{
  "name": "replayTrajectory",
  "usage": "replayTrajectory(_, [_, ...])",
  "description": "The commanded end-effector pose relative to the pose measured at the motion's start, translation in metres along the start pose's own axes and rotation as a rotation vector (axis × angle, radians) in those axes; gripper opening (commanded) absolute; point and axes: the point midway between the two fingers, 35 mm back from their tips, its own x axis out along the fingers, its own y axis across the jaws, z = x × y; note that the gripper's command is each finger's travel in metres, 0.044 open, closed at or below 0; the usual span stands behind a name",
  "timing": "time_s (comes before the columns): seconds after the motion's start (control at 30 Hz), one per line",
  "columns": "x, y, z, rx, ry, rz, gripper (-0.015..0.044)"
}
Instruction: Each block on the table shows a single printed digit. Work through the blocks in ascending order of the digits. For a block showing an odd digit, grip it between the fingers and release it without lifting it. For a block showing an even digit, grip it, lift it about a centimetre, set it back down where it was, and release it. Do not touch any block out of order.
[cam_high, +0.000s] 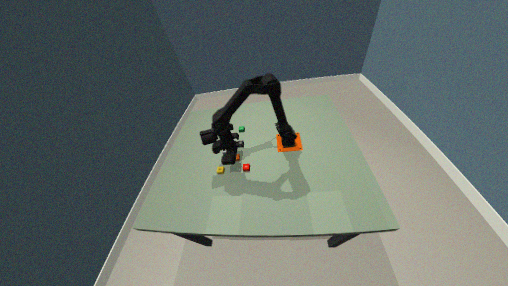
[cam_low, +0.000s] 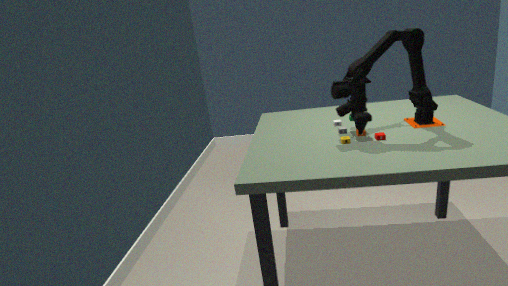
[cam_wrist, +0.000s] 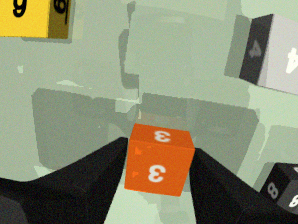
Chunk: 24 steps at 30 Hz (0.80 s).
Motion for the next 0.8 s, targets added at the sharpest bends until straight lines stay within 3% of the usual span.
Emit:
replayTrajectory(0.0, [0.0005, 0.0, 0.0003, 0.004, -0.001, -0.001, 0.012])
replayTrajectory(0.63, [0.0005, 0.0, 0.0003, 0.004, -0.001, -0.001, 0.012])
replayTrajectory(0.77, [0.0005, 0.0, 0.0003, 0.004, -0.001, -0.001, 0.0225])
